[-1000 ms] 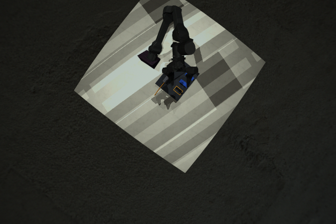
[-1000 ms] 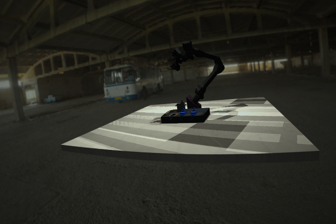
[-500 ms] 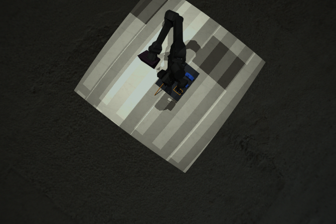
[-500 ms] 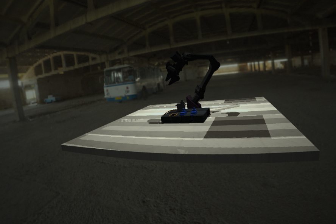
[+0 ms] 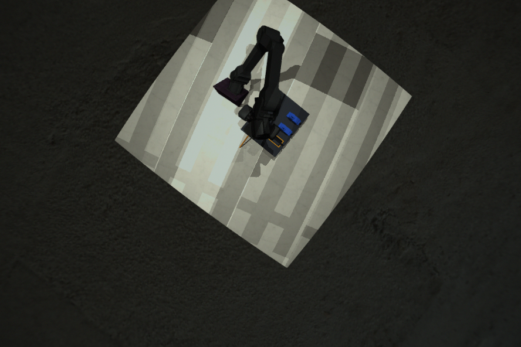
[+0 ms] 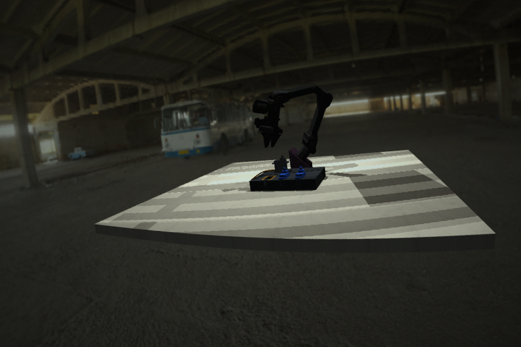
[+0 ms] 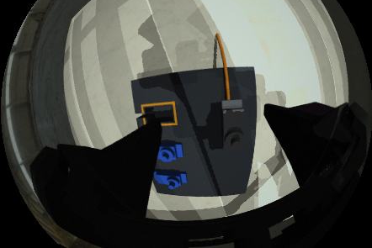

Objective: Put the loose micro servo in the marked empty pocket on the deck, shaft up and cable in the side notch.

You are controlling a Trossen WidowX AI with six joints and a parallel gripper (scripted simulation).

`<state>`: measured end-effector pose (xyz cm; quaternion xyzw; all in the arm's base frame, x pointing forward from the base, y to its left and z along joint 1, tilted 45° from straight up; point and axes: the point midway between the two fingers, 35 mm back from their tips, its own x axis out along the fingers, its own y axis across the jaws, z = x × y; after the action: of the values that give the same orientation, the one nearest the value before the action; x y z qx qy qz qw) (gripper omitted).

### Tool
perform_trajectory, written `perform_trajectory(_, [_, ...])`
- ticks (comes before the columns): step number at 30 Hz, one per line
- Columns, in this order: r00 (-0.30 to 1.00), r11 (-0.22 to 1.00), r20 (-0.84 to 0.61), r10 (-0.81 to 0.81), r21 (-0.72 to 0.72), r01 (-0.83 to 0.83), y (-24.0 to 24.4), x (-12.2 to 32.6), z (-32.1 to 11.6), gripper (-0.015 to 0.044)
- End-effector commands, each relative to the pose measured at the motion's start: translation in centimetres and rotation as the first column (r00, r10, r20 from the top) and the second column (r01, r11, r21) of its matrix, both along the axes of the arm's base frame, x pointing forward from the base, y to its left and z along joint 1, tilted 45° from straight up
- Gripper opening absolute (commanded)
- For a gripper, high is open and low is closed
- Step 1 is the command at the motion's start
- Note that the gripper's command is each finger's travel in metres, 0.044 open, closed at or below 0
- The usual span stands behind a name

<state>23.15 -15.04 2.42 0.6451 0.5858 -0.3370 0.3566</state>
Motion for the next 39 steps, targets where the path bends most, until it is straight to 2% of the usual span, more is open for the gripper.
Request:
perform_trajectory(1, [0.998,0.991,-0.060,0.035,0.129,-0.027,2.0,-1.5,-0.9,0.0440])
perform_trajectory(6, [0.993,0.973,-0.101,0.065,0.228,-0.040,3.4,-2.4,-1.2,0.0440])
perform_trajectory(37, [0.993,0.973,-0.100,0.065,0.229,-0.040,6.7,-2.4,-4.4,0.0440])
perform_trajectory(39, [0.993,0.973,-0.100,0.065,0.229,-0.040,6.7,-2.4,-4.4,0.0387])
